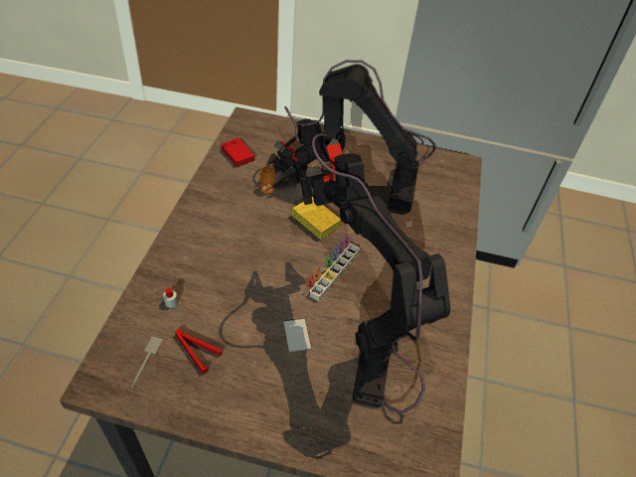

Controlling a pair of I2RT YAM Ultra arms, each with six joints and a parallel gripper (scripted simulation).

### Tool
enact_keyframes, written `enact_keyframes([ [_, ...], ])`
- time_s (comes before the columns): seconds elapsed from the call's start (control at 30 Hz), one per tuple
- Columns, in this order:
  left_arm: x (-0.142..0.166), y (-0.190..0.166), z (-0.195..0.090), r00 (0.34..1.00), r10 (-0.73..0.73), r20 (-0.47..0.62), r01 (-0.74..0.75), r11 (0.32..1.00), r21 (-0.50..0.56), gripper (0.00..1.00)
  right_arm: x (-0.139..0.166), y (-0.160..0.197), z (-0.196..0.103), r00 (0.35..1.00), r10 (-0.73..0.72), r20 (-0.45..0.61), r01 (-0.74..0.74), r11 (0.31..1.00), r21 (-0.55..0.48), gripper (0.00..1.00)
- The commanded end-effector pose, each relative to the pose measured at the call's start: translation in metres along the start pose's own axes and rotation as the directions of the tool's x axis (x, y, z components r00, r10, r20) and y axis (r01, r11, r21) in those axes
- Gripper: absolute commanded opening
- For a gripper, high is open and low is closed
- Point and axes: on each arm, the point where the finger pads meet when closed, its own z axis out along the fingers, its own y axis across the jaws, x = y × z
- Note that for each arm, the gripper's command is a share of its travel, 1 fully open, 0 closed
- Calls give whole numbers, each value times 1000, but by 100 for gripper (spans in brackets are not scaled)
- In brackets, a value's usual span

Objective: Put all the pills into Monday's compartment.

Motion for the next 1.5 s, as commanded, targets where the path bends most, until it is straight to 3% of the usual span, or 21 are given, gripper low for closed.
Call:
enact_keyframes([
  [0.0,-8,-2,-4,1000,8,30,-8,1000,11,100,-14,-9,4,999,-41,34,41,999,7,61],
  [0.73,-8,-2,-4,1000,8,30,-8,1000,11,100,-14,-4,0,999,-40,33,40,999,8,35],
  [0.83,-8,-2,-4,1000,8,30,-8,1000,11,100,-14,-4,0,999,-40,33,40,999,8,1],
  [0.87,-8,-2,-4,1000,8,30,-8,1000,11,100,-12,-1,-2,999,-33,28,33,999,7,0],
  [0.9,-8,-2,-4,1000,8,30,-8,1000,11,100,-12,-1,-2,999,-33,28,33,999,7,11],
  [0.97,-8,-2,-4,1000,8,30,-8,1000,11,100,-12,-1,-2,999,-33,28,33,999,7,11],
  [1.03,-8,-2,-4,1000,8,30,-8,1000,11,100,-12,1,-3,1000,-19,18,19,1000,4,34],
  [1.07,-8,-2,-4,1000,8,30,-8,1000,11,100,-13,1,-3,1000,-9,12,9,1000,2,36],
  [1.37,-8,-2,-4,1000,8,30,-8,1000,11,100,-55,-4,0,996,-81,49,82,997,-16,36],
  [1.47,-8,-2,-4,1000,8,30,-8,1000,11,100,-55,-18,10,997,-63,34,61,997,52,36],
])
